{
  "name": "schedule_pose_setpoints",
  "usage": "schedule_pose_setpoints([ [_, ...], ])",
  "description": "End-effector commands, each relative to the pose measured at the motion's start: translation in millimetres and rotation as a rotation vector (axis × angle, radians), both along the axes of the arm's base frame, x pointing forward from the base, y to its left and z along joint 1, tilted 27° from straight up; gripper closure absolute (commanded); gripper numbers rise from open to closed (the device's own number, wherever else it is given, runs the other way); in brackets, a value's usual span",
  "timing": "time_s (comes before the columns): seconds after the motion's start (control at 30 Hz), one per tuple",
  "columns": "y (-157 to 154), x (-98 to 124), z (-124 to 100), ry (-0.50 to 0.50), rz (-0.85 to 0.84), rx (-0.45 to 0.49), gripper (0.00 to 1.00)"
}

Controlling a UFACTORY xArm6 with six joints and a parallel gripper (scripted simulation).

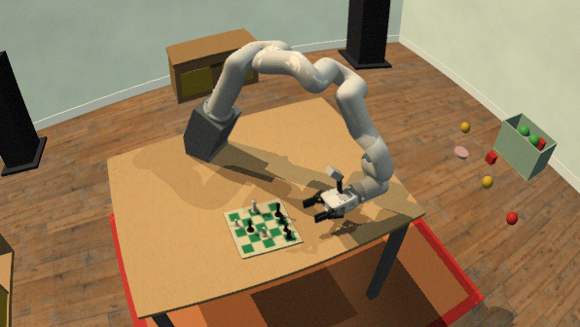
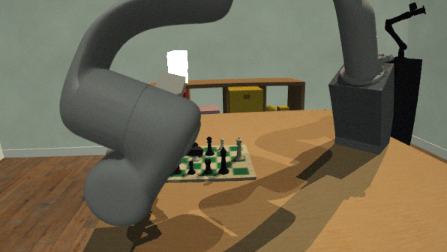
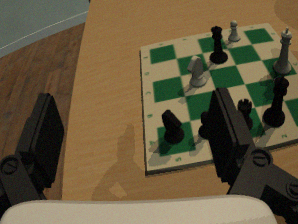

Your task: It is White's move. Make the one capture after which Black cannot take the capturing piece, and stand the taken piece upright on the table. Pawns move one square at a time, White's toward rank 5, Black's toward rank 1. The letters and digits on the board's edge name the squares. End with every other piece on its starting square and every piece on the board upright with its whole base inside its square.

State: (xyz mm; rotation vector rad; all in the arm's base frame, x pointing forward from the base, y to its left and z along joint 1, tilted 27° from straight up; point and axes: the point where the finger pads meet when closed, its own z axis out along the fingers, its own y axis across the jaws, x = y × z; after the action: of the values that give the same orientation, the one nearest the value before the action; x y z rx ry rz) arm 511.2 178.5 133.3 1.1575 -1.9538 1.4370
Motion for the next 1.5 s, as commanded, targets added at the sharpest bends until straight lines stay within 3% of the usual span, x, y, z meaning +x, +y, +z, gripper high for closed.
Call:
schedule_pose_setpoints([
  [0.0,50,-26,-1,0.084,0.036,-0.023,0.0],
  [0.03,50,-26,-1,0.084,0.036,-0.023,0.0],
  [0.07,71,-41,-3,0.125,0.061,-0.033,0.0],
  [0.2,71,-41,-3,0.125,0.061,-0.033,0.0],
  [0.27,99,-64,-5,0.183,0.095,-0.048,0.0],
  [0.43,113,-77,-6,0.212,0.112,-0.055,0.0],
  [1.47,113,-77,-6,0.212,0.112,-0.055,0.0],
])
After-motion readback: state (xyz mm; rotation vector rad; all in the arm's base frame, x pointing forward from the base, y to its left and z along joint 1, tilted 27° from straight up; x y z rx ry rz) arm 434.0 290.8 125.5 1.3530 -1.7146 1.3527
